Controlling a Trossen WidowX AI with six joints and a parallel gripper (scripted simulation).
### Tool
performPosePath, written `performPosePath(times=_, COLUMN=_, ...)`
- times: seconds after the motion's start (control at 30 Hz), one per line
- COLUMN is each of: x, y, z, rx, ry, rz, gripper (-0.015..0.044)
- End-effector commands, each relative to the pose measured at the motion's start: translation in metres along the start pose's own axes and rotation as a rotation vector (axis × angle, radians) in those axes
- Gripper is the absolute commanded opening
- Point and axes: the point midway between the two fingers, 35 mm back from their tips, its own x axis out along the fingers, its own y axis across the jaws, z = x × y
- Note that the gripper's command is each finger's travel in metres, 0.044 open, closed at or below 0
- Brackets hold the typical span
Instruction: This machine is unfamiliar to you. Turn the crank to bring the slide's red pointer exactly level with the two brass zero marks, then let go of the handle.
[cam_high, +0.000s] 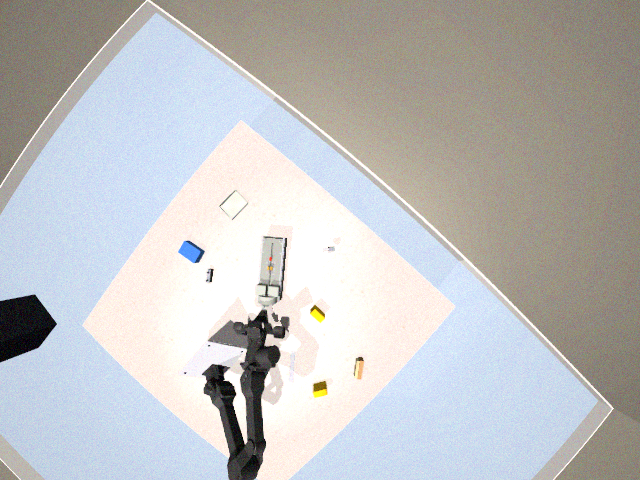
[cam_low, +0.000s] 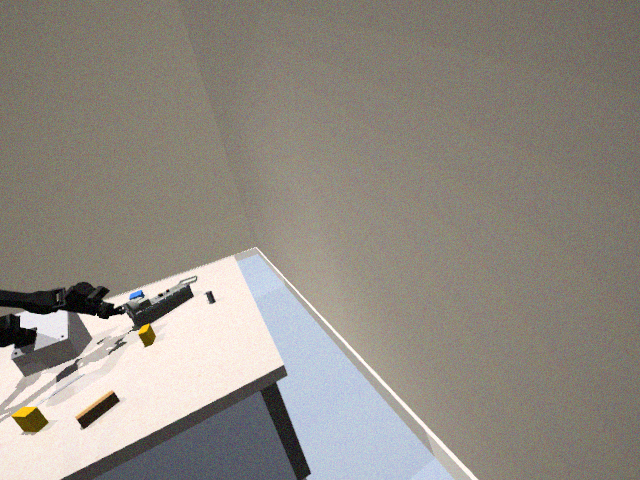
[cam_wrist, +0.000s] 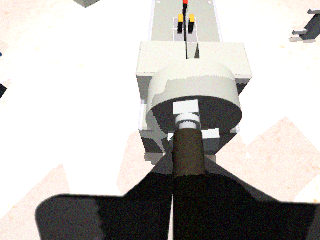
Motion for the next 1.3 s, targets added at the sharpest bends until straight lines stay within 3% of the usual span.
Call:
performPosePath(times=0.0, x=-0.002, y=-0.009, z=0.002, rx=0.002, ry=-0.005, rz=-0.014, gripper=0.0)
performPosePath(times=1.27, x=0.025, y=-0.039, z=-0.026, rx=0.0, ry=-0.004, rz=-0.016, gripper=0.0)
